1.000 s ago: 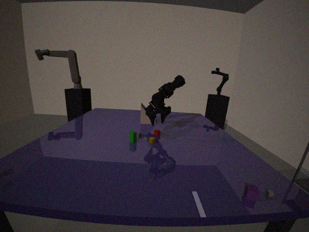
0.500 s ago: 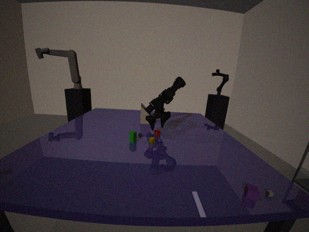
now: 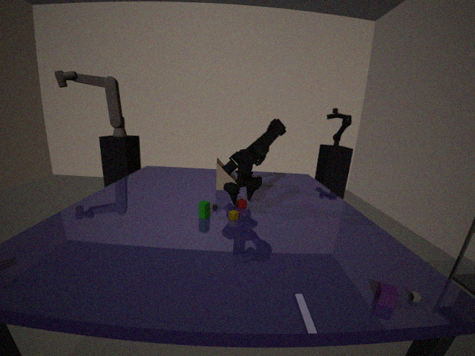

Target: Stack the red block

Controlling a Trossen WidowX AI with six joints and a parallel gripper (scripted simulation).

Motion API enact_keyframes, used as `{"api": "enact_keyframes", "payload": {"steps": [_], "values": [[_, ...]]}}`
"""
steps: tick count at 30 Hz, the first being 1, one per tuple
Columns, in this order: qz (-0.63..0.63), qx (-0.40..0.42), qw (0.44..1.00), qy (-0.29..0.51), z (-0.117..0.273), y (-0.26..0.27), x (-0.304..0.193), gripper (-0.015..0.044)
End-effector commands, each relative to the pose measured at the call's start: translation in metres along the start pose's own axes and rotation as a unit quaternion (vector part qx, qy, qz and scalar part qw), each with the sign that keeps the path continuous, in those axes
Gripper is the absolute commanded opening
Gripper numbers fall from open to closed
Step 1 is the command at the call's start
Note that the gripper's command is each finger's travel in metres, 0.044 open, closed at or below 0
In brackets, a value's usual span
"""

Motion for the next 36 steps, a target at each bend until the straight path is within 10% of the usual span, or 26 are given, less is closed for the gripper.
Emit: {"api": "enact_keyframes", "payload": {"steps": [1,22,36], "values": [[-0.007,0.008,1.000,0.003,-0.0097,0.0010,-0.0031,0.0440],[-0.007,0.008,1.000,0.002,-0.0124,0.0014,-0.0032,0.0440],[-0.007,0.008,1.000,0.002,-0.0124,0.0014,-0.0032,0.0112]]}}
Point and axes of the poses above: the point midway between the two fingers, 35 mm back from their tips, its own z axis back along the fingers, its own y axis across the jaws, x = y × z, the point moved 10 cm from there along z, back along the fingers, and after that the axes turned 5 degrees about z, right-handed, at the moved point
